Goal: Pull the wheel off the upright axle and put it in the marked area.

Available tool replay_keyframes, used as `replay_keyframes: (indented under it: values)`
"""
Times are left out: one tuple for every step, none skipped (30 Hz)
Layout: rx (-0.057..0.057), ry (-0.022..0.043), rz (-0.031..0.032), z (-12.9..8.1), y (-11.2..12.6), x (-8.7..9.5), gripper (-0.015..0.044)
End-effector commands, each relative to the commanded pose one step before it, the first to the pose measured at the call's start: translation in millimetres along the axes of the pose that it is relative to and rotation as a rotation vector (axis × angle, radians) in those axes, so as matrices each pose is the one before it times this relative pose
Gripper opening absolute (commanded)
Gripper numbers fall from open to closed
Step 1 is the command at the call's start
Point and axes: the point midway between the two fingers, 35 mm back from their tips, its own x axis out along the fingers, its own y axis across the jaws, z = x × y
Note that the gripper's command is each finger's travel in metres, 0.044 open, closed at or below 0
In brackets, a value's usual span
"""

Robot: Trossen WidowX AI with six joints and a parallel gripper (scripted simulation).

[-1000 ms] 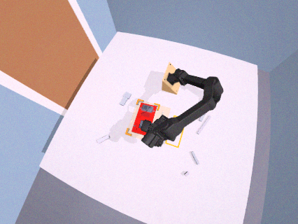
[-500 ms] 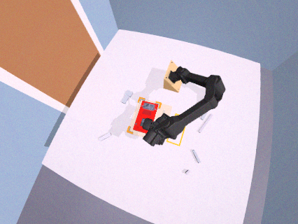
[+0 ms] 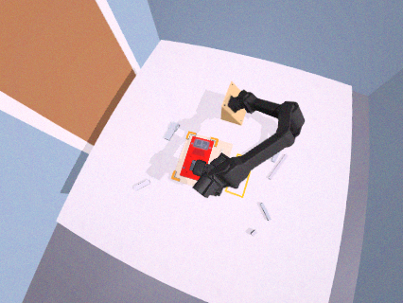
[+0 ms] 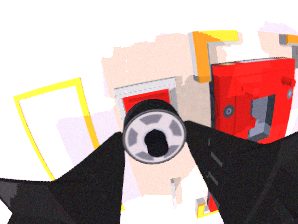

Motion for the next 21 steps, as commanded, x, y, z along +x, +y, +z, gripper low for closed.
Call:
replay_keyframes:
  values:
    - [-0.0011, -0.00268, -0.00113, 0.23, -0.7, -2.66, 0.0]
    - [0.0, -0.00006, 0.00001, 0.01, -0.01, -0.33, 0.0]
    - [0.0, -0.00006, 0.00001, 0.01, -0.01, -0.33, 0.0]
    - [0.0, -0.00006, 0.00001, 0.01, -0.01, -0.33, 0.0]
    - [0.0, -0.00006, 0.00001, 0.01, -0.01, -0.33, 0.0]
    - [0.0, -0.00006, 0.00001, 0.01, -0.01, -0.33, 0.0]
    - [0.0, -0.00006, 0.00001, 0.01, -0.01, -0.33, 0.0]
    - [0.0, -0.00006, 0.00001, 0.01, -0.01, -0.33, 0.0]
    - [0.0, -0.00006, 0.00001, 0.01, -0.01, -0.33, 0.0]
    - [0.0, -0.00006, 0.00001, 0.01, -0.01, -0.33, 0.0]
    - [0.0, -0.00006, 0.00001, 0.01, -0.01, -0.33, 0.0]
    - [0.0, -0.00006, 0.00001, 0.01, -0.01, -0.33, 0.0]
    - [0.0, -0.00006, 0.00001, 0.01, -0.01, -0.33, 0.0]
    - [0.0, -0.00006, 0.00001, 0.01, -0.01, -0.33, 0.0]
    - [0.0, -0.00006, 0.00001, 0.01, -0.01, -0.33, 0.0]
    - [0.0, -0.00006, 0.00001, 0.01, -0.01, -0.33, 0.0]
    - [0.0, -0.00006, 0.00001, 0.01, -0.01, -0.33, 0.0]
    - [0.0, -0.00006, 0.00001, 0.01, -0.01, -0.33, 0.0]
    - [0.0, -0.00006, 0.00001, 0.01, -0.01, -0.33, 0.0]
    - [0.0, -0.00006, 0.00001, 0.01, -0.01, -0.33, 0.0]
    - [0.0, -0.00006, 0.00002, 0.01, -0.01, -0.33, 0.0]
